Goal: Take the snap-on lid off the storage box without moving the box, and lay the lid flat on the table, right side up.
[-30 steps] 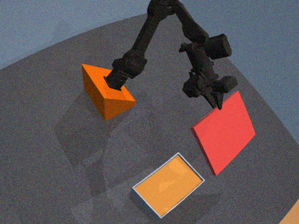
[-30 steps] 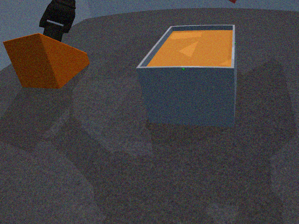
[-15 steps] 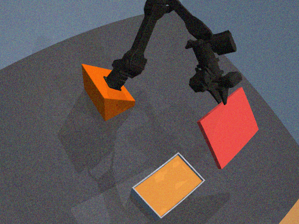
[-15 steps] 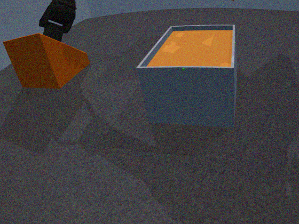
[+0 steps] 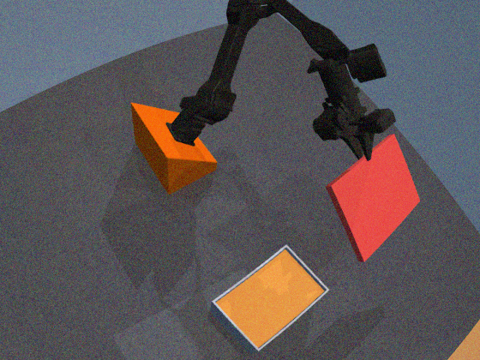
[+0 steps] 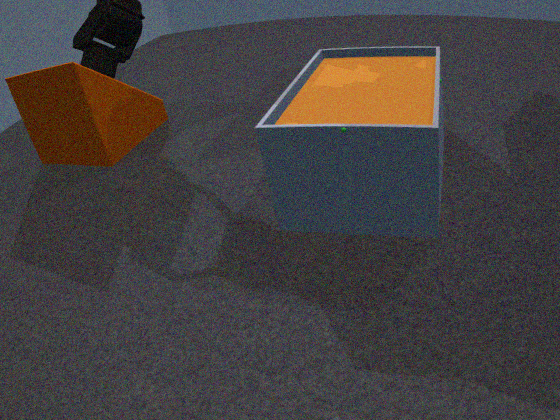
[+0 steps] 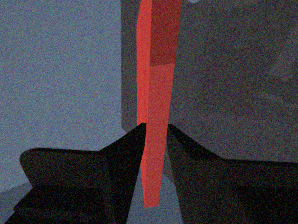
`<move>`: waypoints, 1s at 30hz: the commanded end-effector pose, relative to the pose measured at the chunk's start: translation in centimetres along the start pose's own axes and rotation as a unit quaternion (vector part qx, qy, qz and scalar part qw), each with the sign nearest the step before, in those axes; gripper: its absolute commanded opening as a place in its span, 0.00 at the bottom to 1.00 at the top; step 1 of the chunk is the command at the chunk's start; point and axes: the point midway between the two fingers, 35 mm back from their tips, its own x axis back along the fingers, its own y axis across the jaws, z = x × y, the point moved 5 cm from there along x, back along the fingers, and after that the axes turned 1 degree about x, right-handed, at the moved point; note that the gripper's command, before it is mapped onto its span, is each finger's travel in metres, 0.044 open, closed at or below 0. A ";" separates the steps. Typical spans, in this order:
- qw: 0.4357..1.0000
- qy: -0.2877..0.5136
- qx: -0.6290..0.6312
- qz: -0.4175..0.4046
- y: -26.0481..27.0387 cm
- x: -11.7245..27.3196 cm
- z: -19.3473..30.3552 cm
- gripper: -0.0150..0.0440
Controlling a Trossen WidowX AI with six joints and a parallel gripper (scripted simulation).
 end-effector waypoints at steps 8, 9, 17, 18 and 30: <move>1.000 0.001 0.005 -0.013 0.3 0.7 2.8 0.25; 1.000 0.002 0.005 -0.013 0.3 0.7 3.0 0.25; 1.000 0.002 0.005 -0.013 0.3 0.8 4.6 0.25; 1.000 0.002 0.005 -0.013 0.3 0.8 4.8 0.25; 1.000 0.002 0.005 -0.014 0.2 0.8 5.4 0.25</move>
